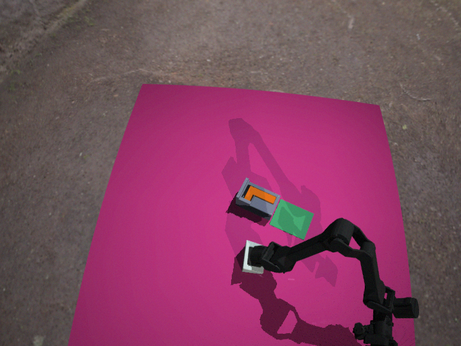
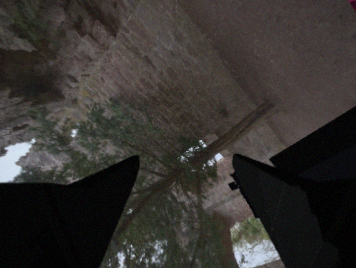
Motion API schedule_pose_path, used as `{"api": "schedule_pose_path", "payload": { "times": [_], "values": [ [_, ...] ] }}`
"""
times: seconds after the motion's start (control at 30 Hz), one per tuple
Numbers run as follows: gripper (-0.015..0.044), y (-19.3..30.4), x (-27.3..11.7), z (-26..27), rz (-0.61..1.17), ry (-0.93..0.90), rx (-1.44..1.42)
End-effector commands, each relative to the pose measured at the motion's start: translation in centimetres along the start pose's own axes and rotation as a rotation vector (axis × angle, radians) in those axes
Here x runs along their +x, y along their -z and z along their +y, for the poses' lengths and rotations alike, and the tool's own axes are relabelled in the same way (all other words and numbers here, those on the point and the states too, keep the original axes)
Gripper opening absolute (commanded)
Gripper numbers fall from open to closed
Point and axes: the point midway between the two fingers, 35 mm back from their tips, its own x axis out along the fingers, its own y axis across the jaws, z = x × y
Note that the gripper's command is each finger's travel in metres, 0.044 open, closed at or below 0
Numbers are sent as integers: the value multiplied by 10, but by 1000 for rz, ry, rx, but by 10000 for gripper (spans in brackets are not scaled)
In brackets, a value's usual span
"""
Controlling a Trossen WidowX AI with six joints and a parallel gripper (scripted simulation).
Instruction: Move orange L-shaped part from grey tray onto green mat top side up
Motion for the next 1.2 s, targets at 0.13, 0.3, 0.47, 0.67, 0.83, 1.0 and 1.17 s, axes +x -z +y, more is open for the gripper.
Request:
{"api": "schedule_pose_path", "payload": {
  "times": [0.13,0.3,0.47,0.67,0.83,1.0,1.17],
  "values": [
    [269,0,-15,-21,4,85,-64],
    [180,0,-76,-82,53,359,-272],
    [180,-5,-165,-131,169,656,-507],
    [180,-15,-287,-156,403,987,-771],
    [180,-25,-389,-141,621,1261,-876],
    [180,-27,-445,-120,810,1366,-977],
    [180,-76,-532,-81,1103,1542,-1223]
  ]
}}
